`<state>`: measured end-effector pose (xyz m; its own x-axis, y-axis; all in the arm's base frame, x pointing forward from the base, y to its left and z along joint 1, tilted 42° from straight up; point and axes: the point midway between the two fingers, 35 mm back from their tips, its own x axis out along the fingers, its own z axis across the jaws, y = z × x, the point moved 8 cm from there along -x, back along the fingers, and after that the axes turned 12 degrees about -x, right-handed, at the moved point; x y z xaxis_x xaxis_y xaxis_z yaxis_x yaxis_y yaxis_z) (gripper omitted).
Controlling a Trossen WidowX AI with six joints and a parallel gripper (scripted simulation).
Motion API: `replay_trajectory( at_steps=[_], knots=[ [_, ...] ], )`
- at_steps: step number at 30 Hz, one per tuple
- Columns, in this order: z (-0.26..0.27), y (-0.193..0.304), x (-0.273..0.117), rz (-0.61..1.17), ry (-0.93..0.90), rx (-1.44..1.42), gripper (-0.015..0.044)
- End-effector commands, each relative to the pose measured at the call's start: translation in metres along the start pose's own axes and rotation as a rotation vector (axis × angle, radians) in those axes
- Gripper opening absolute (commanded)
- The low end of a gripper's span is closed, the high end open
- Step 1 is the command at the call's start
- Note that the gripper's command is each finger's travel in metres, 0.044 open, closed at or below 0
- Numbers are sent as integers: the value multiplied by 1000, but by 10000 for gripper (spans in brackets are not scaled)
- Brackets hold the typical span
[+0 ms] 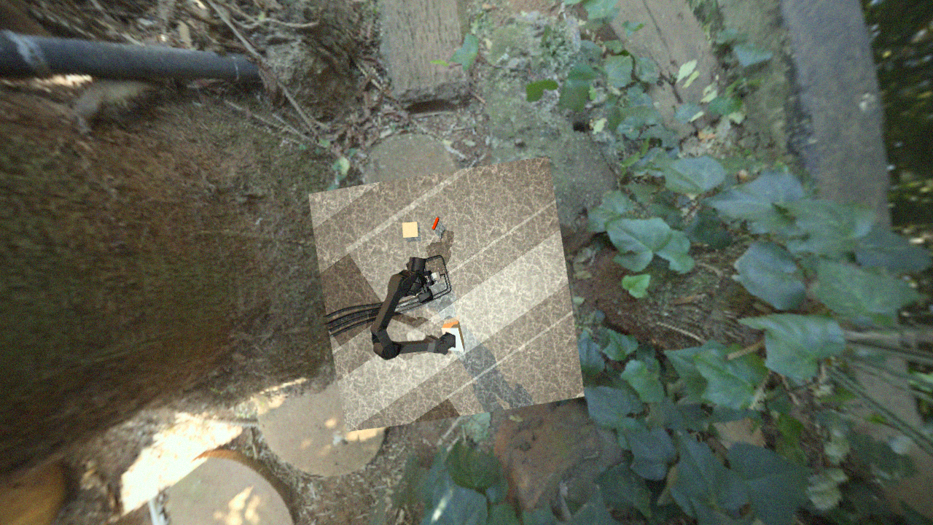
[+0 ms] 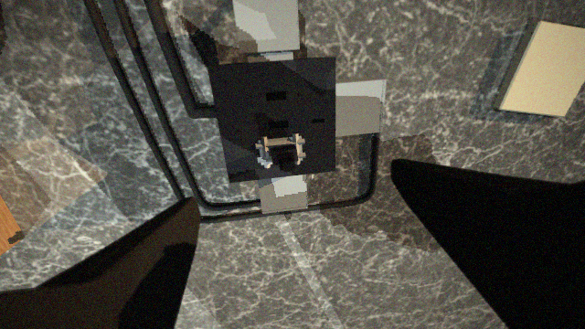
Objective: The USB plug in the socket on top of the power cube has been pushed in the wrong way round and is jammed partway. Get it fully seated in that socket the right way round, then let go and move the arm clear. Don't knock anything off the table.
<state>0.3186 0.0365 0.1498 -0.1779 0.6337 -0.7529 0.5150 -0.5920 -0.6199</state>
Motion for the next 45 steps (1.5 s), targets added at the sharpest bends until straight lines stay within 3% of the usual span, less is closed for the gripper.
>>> replay_trajectory(
  at_steps=[1, 30, 45],
  knots=[
    [0, 0, 2, -8, 2, 7, 440],
    [1, 0, 30, -9, 2, 7, 440],
    [1, -1, 28, -5, -2, 1, 46]
  ],
)
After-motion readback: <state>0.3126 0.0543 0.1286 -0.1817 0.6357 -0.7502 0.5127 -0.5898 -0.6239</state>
